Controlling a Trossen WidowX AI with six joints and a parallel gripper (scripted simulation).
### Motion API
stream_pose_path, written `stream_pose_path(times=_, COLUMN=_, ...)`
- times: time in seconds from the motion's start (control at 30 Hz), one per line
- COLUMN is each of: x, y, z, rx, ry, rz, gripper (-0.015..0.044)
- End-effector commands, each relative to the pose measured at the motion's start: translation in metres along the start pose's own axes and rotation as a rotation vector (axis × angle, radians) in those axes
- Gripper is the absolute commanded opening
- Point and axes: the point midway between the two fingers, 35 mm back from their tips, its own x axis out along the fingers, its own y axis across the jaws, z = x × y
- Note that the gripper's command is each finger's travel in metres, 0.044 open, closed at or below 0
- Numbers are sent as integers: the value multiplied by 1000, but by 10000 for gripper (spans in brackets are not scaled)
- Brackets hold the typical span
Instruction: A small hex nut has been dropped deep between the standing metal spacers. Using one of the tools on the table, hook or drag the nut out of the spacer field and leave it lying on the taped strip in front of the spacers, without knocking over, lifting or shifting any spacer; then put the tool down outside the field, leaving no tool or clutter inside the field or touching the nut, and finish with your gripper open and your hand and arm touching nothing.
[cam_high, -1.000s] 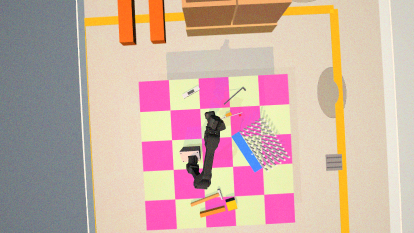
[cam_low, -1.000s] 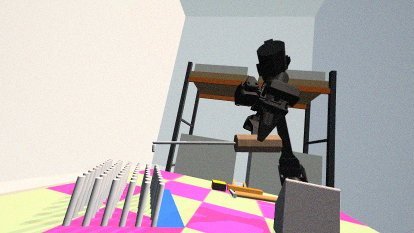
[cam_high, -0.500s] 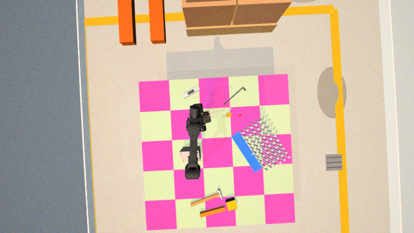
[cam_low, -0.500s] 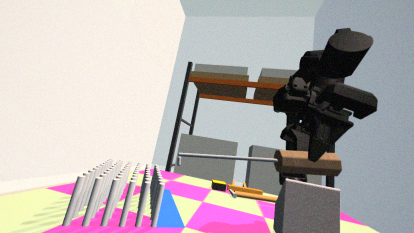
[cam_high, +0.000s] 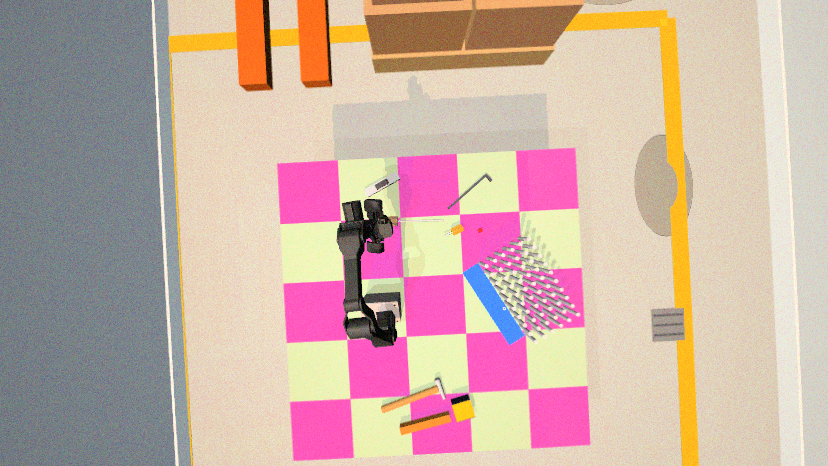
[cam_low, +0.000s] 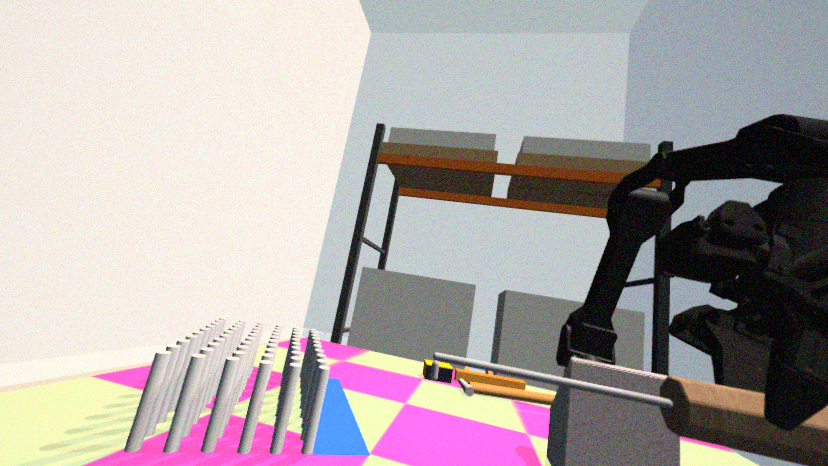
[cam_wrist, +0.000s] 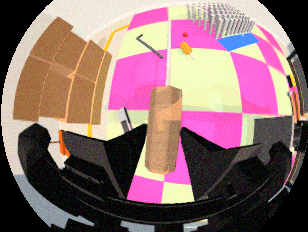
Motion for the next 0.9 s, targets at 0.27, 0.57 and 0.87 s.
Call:
stream_pose_path(times=0.27, x=8, y=1, z=-6, rx=22, ry=-18, rz=1, gripper=0)
stream_pose_path(times=0.57, x=19, y=0, z=-12, rx=22, ry=-18, rz=2, gripper=0)
stream_pose_path(times=0.87, x=30, y=-1, z=-18, rx=22, ry=-17, rz=2, gripper=0)
